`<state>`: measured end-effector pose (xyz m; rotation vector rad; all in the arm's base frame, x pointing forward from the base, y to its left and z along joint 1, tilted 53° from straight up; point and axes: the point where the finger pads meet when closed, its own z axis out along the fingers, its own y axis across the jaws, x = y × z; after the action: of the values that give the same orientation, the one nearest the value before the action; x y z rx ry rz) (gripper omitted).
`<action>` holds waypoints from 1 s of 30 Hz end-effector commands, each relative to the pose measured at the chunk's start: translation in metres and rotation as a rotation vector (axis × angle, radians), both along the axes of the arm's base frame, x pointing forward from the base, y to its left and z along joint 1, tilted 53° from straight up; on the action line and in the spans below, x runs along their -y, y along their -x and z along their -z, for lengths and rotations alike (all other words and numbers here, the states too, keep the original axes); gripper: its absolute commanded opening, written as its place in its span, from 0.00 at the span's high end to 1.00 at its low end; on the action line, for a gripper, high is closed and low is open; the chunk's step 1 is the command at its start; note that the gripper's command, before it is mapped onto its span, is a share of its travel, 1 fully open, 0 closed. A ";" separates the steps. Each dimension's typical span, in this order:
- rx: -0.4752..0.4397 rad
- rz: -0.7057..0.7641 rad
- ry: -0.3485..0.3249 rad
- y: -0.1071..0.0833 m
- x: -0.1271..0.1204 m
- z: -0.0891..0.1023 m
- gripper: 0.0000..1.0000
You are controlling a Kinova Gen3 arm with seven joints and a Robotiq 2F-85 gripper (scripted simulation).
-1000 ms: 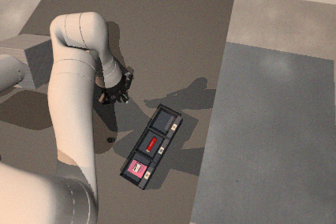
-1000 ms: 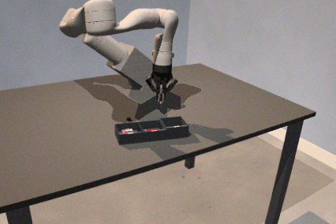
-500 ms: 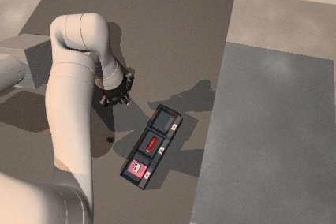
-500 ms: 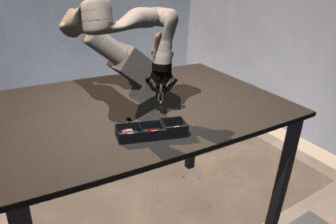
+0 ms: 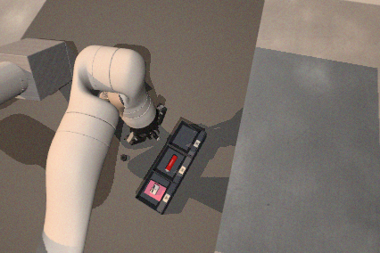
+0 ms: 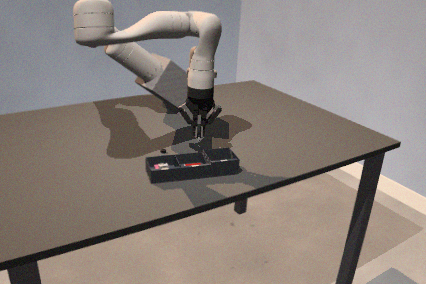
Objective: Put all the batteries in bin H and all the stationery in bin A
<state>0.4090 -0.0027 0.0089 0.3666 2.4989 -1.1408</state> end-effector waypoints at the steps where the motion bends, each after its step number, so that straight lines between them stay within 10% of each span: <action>1: 0.078 0.061 -0.024 -0.013 0.004 -0.011 0.95; 12: 0.499 0.394 -0.146 -0.063 0.021 -0.051 0.95; 30: 1.044 0.826 -0.304 -0.065 0.022 -0.052 0.95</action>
<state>0.4729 -0.0272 0.0597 1.6401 1.5887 -0.5414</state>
